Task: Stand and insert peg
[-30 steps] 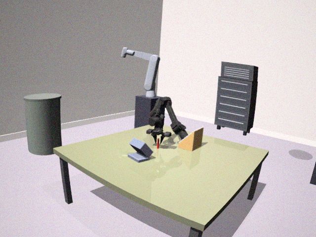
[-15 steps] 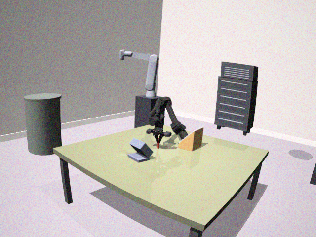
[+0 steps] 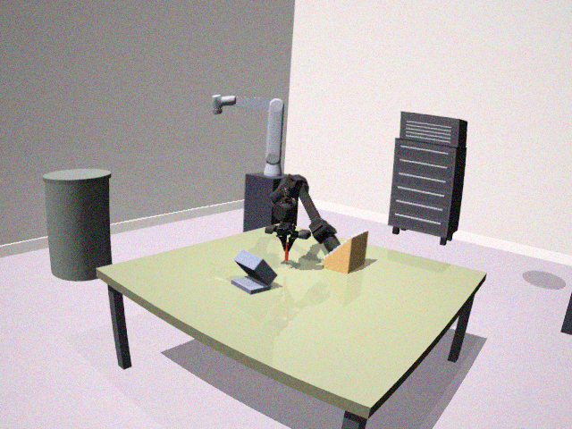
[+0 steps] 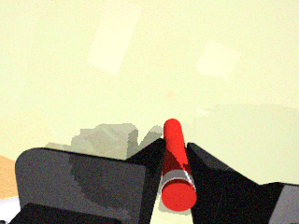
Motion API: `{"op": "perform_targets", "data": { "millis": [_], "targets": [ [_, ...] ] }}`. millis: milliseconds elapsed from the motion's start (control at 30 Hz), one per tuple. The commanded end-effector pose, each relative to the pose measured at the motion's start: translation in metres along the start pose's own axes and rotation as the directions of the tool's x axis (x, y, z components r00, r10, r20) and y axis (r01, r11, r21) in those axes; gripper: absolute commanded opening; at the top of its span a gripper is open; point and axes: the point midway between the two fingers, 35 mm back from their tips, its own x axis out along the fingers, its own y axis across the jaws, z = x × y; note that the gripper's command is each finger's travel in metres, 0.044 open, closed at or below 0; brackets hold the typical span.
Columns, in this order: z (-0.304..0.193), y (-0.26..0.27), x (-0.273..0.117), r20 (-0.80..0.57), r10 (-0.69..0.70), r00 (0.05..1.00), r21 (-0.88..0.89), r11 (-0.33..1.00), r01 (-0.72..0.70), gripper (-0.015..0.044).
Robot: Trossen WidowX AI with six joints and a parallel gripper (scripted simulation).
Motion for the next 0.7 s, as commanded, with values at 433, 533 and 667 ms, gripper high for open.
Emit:
{"op": "perform_targets", "data": {
  "millis": [433,533,667],
  "targets": [
    [0.003,0.001,-0.040,-0.003,-0.011,1.000,-0.003,1.000,0.011,0.0000],
    [0.007,0.002,-0.040,0.016,-0.017,1.000,-0.007,1.000,0.017,0.0000],
    [0.013,0.004,-0.039,0.047,-0.027,0.999,-0.013,1.000,0.028,0.0000]
  ]
}}
